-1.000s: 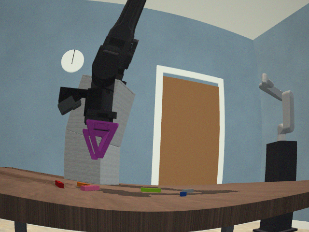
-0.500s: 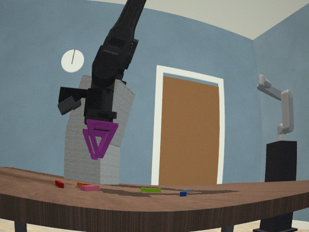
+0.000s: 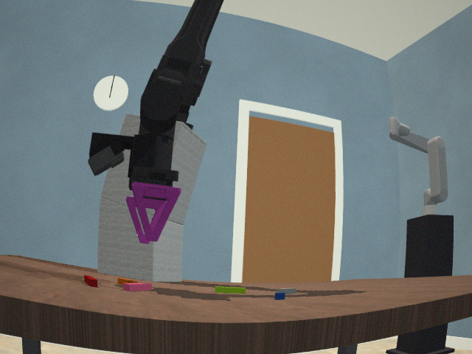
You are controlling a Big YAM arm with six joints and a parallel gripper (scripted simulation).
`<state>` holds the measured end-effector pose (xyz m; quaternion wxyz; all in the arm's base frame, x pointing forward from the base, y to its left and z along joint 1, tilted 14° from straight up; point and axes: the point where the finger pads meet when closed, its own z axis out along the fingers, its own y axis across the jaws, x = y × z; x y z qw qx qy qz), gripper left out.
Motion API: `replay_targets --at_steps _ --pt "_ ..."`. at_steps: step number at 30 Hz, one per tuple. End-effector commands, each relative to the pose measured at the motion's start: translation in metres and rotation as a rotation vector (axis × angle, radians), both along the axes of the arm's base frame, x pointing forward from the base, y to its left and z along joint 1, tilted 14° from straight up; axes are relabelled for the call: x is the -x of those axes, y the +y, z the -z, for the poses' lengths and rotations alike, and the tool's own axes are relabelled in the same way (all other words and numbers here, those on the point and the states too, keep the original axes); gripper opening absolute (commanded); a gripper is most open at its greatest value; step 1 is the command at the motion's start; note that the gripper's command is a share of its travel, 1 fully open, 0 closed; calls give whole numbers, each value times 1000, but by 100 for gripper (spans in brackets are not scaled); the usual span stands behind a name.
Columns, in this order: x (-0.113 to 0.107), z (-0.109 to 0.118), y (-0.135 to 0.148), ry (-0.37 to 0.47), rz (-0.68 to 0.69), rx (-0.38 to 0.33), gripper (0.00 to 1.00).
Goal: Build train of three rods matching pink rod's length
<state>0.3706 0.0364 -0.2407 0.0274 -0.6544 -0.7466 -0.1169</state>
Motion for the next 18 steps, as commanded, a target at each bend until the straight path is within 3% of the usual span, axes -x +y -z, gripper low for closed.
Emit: replay_targets --at_steps 1,6,13,18 --pt "6 4 -2 26 14 -1 100" --pt "5 4 -4 24 15 -1 100" --pt "0 12 -43 16 8 -2 100" --pt "2 12 -33 21 -19 -2 100"
